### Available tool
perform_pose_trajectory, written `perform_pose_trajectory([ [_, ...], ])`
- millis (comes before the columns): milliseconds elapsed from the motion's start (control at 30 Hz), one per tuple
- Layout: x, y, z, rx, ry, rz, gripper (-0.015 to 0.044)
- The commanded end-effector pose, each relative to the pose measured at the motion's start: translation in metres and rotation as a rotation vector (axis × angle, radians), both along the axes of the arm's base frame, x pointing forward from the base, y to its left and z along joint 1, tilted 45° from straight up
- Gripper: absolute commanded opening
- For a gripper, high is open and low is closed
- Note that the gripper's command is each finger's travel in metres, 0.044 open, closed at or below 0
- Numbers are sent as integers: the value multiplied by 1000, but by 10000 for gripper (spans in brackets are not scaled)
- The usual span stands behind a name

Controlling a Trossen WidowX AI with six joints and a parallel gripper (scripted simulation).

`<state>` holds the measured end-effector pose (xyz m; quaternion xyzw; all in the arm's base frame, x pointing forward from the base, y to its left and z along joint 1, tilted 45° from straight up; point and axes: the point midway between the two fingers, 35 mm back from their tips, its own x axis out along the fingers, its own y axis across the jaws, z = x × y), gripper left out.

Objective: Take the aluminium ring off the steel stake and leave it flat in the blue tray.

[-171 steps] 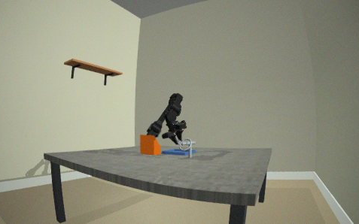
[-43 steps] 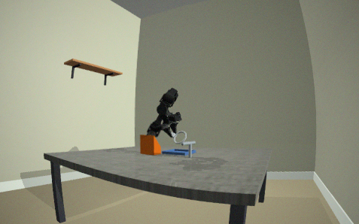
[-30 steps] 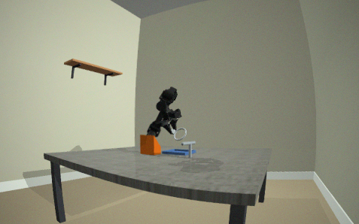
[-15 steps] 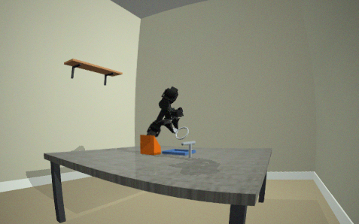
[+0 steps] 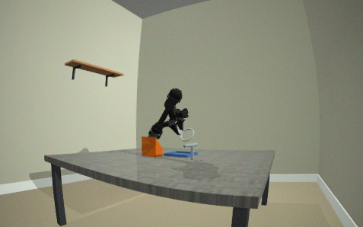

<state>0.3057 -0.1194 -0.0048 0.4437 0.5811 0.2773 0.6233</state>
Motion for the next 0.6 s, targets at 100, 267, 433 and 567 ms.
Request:
perform_pose_trajectory([
  [100, 15, 0, -1, 6, 1, -6, 0],
  [267, 23, 0, -2, 6, 0, -6, 0],
  [433, 31, 0, -2, 7, -1, -6, 0],
  [567, 37, 0, -3, 7, -1, -6, 0],
])
